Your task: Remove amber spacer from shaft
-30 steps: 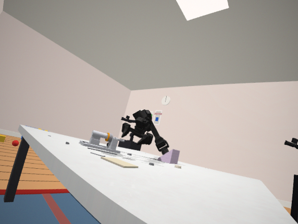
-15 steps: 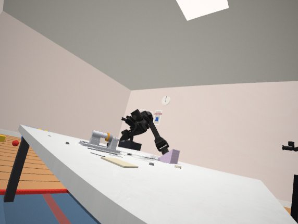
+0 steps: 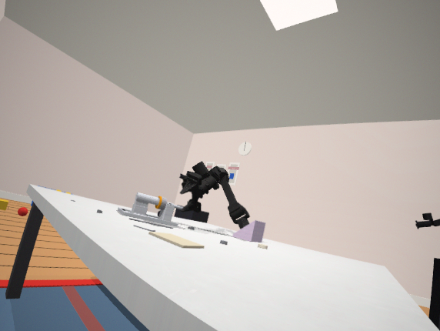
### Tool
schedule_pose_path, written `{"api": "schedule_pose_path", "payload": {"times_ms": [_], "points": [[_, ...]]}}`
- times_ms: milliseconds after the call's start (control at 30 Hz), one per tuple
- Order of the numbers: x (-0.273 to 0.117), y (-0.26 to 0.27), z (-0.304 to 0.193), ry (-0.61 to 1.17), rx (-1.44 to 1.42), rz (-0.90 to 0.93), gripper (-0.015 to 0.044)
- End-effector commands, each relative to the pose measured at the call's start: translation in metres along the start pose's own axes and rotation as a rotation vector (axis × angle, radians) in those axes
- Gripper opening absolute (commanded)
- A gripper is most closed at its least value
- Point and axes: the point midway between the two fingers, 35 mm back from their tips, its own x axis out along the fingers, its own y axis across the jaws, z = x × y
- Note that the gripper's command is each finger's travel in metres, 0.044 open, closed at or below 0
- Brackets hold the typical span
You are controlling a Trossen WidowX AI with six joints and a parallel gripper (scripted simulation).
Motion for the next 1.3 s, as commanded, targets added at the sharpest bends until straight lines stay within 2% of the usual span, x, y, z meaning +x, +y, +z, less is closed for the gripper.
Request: {"api": "schedule_pose_path", "payload": {"times_ms": [0, 733, 1267], "points": [[-0.036, -0.040, 0.036, -0.128, 0.889, -0.025, 0.0440], [-0.070, -0.085, 0.059, -0.302, 2.080, 0.100, 0.0440], [-0.070, -0.085, 0.058, -0.305, 2.104, 0.105, 0.0440]]}}
